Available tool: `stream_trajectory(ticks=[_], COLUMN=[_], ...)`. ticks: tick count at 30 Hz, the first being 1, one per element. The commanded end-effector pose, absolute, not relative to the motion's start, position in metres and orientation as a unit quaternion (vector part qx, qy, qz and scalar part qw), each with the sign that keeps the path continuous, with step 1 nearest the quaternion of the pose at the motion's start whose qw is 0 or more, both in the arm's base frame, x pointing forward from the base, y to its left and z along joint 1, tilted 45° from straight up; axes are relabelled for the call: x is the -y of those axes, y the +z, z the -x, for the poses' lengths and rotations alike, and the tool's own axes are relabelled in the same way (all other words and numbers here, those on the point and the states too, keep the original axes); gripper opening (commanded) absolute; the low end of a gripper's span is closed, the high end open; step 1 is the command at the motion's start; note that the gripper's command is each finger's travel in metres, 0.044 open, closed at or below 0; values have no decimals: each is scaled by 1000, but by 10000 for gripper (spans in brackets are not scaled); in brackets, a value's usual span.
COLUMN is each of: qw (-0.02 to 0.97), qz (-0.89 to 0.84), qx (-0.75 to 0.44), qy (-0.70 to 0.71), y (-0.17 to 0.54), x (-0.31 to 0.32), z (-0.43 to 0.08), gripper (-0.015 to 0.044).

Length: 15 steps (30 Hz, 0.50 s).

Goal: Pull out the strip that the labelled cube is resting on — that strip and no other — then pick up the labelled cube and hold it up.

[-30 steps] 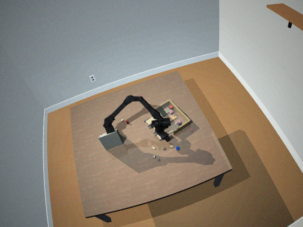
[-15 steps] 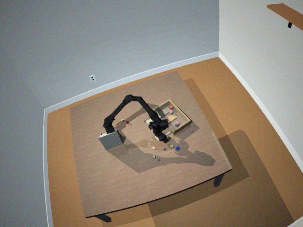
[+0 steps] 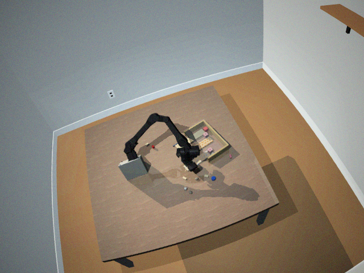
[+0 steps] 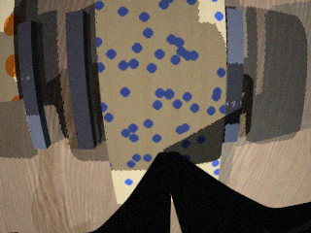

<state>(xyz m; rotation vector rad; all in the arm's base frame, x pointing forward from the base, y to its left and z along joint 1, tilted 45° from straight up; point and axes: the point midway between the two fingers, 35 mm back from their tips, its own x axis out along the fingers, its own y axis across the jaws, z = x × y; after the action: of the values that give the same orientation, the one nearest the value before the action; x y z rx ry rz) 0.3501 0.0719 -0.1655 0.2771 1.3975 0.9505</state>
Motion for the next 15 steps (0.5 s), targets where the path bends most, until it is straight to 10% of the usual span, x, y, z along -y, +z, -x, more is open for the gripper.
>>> stream_trajectory(ticks=[1, 15], qw=[647, 647], qz=[-118, -118], qx=[-627, -627], qy=[418, 418], y=[-172, -176], x=[-71, -63], z=[-336, -316], gripper=[0, 0])
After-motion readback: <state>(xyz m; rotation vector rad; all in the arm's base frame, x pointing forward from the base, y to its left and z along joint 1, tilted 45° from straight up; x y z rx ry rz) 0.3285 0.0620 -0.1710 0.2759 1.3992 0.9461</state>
